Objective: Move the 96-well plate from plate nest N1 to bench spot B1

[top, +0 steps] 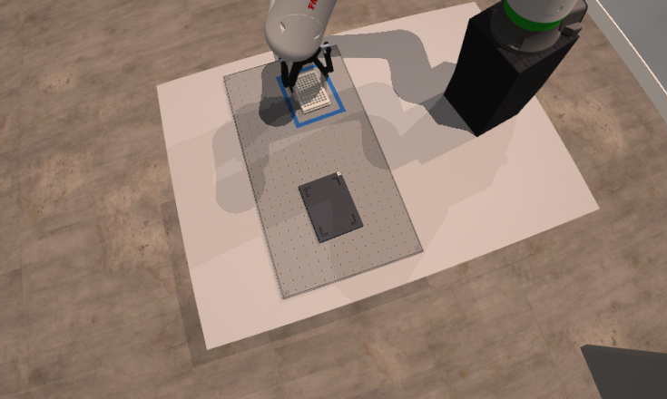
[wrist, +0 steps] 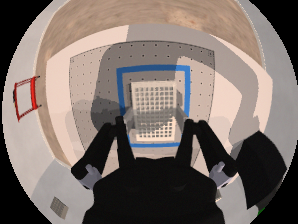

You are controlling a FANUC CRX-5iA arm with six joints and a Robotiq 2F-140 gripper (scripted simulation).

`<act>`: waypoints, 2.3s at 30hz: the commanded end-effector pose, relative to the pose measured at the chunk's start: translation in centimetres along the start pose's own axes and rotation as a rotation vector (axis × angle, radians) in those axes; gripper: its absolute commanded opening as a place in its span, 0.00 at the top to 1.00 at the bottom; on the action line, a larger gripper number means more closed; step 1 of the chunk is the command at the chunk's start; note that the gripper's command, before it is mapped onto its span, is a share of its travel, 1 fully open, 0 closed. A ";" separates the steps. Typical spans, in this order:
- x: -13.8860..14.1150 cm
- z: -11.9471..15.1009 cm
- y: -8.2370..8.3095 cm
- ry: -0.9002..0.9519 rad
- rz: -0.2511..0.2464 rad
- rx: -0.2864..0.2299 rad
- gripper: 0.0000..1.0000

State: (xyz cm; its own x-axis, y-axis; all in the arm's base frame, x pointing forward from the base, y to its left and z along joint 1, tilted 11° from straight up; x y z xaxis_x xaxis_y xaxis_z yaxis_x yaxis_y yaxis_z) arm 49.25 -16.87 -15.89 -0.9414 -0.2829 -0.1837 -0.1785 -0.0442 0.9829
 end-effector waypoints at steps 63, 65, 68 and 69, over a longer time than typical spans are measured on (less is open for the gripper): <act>0.0 0.0 1.1 0.000 0.000 0.000 0.00; 0.0 0.0 1.6 0.000 0.000 0.000 0.00; 0.0 0.0 2.4 0.000 0.000 0.000 0.00; 0.0 0.0 2.7 0.000 0.000 0.000 0.00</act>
State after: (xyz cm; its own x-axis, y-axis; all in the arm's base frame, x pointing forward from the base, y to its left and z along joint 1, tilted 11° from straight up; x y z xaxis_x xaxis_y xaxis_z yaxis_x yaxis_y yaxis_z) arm 48.88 -16.96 -13.88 -0.9414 -0.2829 -0.1838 -0.1786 -0.0443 0.9829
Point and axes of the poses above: the point where the finger pads meet when closed, its own y axis back along the fingers, its own x axis across the jaws, z = x × y, the point moved 5 cm from there along y, back along the fingers, and after that the axes turned 11 degrees about y, right-handed, at the moved point
